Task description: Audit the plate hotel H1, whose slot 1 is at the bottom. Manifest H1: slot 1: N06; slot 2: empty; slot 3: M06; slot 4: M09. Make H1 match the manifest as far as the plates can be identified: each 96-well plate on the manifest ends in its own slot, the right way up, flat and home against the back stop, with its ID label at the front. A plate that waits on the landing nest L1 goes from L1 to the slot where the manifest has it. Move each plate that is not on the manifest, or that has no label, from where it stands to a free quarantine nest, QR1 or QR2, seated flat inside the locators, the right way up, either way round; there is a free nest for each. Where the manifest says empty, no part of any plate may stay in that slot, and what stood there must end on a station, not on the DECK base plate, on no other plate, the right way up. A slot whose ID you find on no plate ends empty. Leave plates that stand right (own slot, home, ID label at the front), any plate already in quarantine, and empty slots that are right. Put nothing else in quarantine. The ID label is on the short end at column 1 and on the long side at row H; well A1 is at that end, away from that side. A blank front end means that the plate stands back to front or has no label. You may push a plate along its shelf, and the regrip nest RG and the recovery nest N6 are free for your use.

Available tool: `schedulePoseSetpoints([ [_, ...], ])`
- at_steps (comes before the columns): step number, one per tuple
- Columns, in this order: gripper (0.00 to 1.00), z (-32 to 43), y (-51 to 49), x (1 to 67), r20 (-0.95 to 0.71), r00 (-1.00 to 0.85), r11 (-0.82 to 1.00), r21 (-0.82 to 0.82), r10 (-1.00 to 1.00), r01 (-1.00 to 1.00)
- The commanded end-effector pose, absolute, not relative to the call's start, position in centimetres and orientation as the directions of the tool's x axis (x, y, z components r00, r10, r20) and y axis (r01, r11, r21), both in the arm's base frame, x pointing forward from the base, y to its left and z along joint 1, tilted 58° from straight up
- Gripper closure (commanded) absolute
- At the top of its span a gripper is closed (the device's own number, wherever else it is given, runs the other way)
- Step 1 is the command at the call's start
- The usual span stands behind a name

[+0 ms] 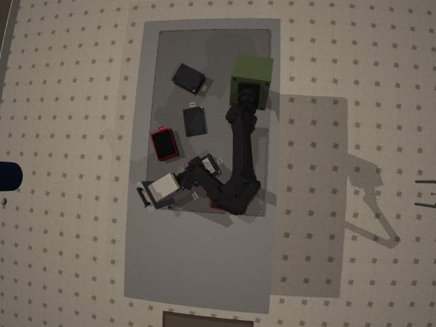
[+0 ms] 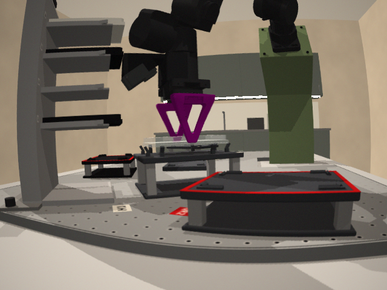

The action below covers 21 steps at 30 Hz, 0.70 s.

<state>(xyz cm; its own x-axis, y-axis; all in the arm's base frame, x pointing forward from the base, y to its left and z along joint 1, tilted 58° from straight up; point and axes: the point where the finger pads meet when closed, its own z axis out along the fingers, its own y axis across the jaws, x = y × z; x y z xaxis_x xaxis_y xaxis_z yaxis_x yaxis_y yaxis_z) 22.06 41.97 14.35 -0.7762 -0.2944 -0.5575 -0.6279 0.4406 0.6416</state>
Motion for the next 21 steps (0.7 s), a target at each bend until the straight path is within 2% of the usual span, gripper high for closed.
schedulePoseSetpoints([
  [1, 0.14, 15.0, 41.0, 22.6, -0.571, -0.771, 0.444, 0.634, -0.283, -0.633],
  [21, 0.14, 15.9, 39.5, 22.4, -0.571, -0.771, 0.444, 0.634, -0.283, -0.633],
])
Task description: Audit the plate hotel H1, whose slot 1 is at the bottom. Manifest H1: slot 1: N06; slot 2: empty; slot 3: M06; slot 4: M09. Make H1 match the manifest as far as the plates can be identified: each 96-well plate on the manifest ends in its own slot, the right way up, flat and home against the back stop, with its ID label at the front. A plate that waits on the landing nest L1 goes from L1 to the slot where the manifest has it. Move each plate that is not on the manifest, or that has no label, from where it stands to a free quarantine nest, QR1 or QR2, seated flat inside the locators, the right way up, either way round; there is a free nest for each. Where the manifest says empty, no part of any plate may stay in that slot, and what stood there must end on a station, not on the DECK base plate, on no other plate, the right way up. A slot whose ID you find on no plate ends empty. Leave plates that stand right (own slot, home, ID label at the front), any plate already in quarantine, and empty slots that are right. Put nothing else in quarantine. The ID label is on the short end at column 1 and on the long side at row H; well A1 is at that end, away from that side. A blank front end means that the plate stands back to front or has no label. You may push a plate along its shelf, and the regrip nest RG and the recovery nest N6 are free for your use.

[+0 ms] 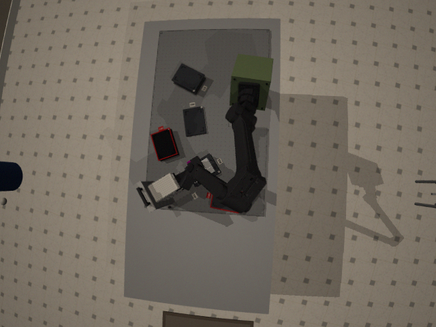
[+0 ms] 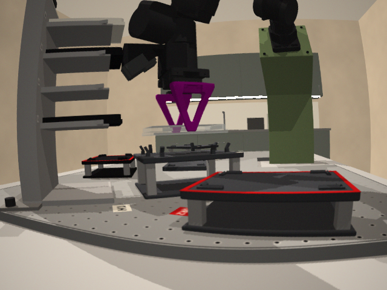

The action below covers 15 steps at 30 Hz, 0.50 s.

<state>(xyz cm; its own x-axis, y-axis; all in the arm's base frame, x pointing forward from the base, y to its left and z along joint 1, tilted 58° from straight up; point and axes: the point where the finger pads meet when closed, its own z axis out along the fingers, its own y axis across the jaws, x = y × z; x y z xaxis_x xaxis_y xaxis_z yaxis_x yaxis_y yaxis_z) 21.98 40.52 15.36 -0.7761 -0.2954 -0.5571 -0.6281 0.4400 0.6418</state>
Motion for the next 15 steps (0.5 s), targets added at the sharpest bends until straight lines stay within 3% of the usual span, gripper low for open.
schedulePoseSetpoints([
  [1, 0.14, 15.97, 39.42, 22.40, -0.571, -0.771, 0.443, 0.634, -0.283, -0.633],
  [15, 0.14, 16.60, 38.42, 22.31, -0.571, -0.770, 0.444, 0.634, -0.283, -0.633],
])
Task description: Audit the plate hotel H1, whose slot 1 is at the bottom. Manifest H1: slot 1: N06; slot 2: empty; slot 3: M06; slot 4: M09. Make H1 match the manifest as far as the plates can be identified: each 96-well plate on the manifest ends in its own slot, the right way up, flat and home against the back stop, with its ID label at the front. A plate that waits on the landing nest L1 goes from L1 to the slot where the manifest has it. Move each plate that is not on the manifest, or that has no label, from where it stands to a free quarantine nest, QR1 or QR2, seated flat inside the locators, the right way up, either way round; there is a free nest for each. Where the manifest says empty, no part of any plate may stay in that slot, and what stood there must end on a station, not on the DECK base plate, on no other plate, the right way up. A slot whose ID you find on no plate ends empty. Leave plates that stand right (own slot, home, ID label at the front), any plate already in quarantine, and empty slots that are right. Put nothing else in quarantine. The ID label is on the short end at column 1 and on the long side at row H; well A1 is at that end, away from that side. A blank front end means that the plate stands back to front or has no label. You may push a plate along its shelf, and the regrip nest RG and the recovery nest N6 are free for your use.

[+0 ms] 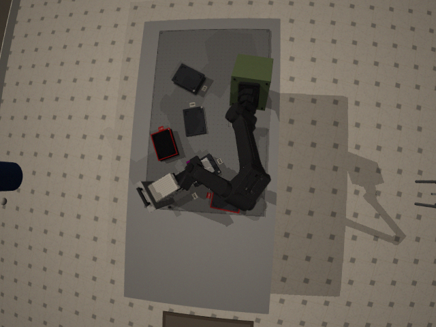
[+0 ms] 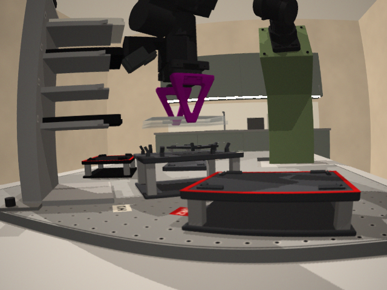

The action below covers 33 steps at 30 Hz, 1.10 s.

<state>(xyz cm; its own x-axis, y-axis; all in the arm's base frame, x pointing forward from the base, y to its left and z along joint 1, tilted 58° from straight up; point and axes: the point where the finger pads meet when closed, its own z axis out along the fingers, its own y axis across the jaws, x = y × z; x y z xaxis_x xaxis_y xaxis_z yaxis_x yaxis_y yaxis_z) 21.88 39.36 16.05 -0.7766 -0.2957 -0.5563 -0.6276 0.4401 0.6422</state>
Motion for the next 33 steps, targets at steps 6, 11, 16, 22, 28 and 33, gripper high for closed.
schedulePoseSetpoints([
  [6, 0.14, 16.9, 37.9, 22.3, -0.571, -0.770, 0.443, 0.634, -0.283, -0.633],
  [11, 0.14, 17.2, 37.5, 22.2, -0.571, -0.770, 0.443, 0.634, -0.283, -0.634],
  [16, 0.14, 17.3, 37.3, 22.2, -0.571, -0.770, 0.444, 0.634, -0.283, -0.634],
  [22, 0.14, 17.9, 36.3, 22.1, -0.572, -0.770, 0.443, 0.634, -0.284, -0.634],
  [28, 0.14, 18.7, 35.0, 22.0, -0.572, -0.770, 0.443, 0.634, -0.284, -0.634],
  [33, 0.14, 19.2, 34.3, 21.9, -0.572, -0.770, 0.443, 0.634, -0.284, -0.634],
])
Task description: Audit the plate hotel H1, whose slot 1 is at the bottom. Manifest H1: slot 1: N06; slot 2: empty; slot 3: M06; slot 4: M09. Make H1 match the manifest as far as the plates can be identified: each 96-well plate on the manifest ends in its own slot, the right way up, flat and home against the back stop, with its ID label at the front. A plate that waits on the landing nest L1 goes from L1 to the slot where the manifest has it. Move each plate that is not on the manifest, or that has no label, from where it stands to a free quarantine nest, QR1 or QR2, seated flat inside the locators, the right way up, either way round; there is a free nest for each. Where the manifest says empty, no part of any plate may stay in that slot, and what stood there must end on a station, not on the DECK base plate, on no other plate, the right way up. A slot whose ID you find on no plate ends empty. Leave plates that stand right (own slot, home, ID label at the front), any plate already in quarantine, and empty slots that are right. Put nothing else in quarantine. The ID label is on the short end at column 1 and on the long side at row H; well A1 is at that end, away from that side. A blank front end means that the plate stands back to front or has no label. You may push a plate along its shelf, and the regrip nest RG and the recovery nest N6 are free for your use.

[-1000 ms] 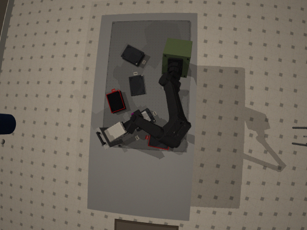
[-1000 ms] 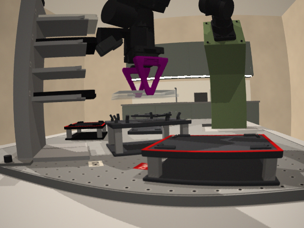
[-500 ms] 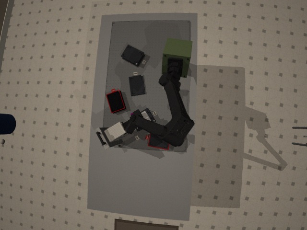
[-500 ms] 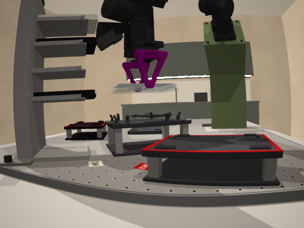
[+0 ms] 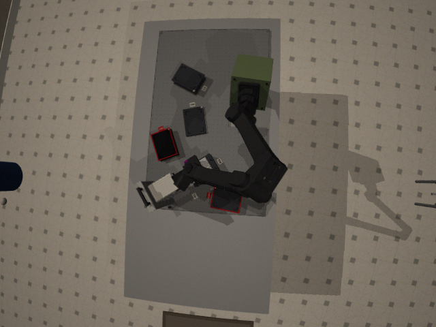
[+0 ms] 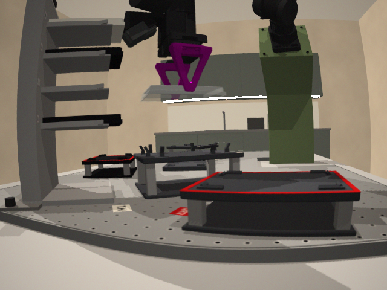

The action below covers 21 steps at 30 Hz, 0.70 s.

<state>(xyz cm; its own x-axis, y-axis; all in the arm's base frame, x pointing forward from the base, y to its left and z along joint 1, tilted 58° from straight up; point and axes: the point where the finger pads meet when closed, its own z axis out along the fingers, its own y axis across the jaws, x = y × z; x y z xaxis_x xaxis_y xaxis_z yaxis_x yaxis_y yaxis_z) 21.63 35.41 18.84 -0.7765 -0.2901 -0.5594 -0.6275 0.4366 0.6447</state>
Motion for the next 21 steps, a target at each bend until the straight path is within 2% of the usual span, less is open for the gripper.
schedulePoseSetpoints([
  [1, 0.14, 19.3, 34.1, 21.9, -0.572, -0.770, 0.443, 0.634, -0.284, -0.634],
  [21, 0.14, 23.1, 30.5, 22.0, -0.591, -0.758, 0.434, 0.627, -0.276, -0.647],
])
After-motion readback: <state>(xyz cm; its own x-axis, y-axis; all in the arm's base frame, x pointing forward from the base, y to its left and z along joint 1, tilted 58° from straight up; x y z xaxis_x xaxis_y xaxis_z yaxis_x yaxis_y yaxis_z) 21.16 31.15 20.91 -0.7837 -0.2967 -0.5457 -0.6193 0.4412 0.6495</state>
